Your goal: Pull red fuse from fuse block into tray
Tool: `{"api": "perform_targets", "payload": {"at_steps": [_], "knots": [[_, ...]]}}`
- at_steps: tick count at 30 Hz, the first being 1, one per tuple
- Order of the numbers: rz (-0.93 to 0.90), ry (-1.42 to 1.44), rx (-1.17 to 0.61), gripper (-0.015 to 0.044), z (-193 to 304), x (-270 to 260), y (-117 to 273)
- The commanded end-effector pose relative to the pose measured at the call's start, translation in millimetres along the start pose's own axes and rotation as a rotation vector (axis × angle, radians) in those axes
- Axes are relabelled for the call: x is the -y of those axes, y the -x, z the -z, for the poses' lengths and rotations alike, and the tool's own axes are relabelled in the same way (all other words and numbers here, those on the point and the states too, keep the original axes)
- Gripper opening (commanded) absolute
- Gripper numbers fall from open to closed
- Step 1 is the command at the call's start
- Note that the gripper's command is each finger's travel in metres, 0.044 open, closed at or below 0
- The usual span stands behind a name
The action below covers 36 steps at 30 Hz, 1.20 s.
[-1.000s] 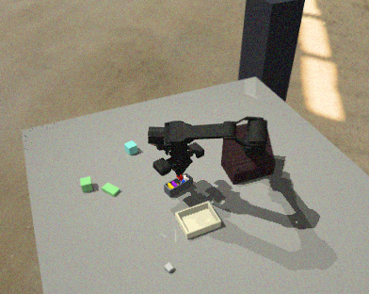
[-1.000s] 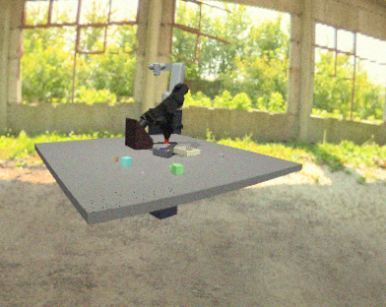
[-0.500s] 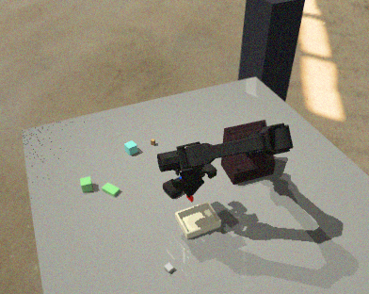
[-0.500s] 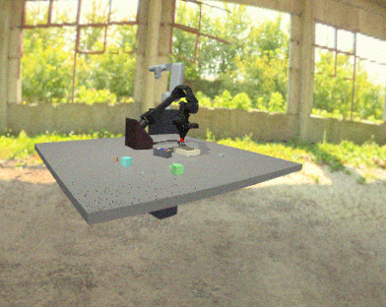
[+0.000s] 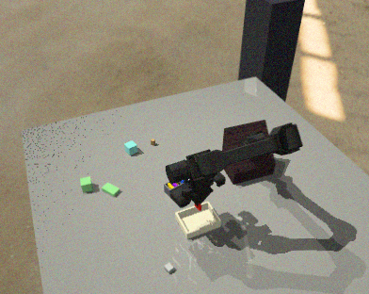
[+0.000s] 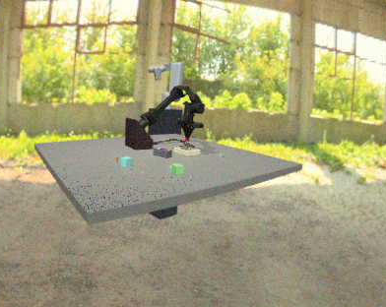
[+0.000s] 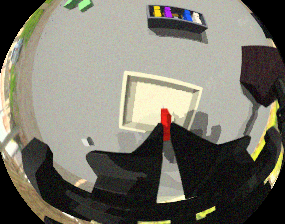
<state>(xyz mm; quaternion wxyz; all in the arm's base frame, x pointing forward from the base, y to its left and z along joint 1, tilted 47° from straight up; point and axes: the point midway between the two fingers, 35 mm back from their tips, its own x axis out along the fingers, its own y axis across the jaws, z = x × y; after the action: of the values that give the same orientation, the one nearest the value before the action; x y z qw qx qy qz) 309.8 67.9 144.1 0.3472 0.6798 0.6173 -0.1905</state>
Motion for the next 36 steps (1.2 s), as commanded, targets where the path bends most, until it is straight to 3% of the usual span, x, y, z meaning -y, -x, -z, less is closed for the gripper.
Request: {"api": "perform_targets", "payload": {"at_steps": [1,24,36], "knots": [[0.000,-0.004,-0.006,0.0000,2.3,0.1,-5.5],[-0.001,-0.004,-0.008,0.0000,3.2,0.5,-38.1],[-0.002,0.003,-0.013,0.0315,4.2,-0.2,-34.4]]}}
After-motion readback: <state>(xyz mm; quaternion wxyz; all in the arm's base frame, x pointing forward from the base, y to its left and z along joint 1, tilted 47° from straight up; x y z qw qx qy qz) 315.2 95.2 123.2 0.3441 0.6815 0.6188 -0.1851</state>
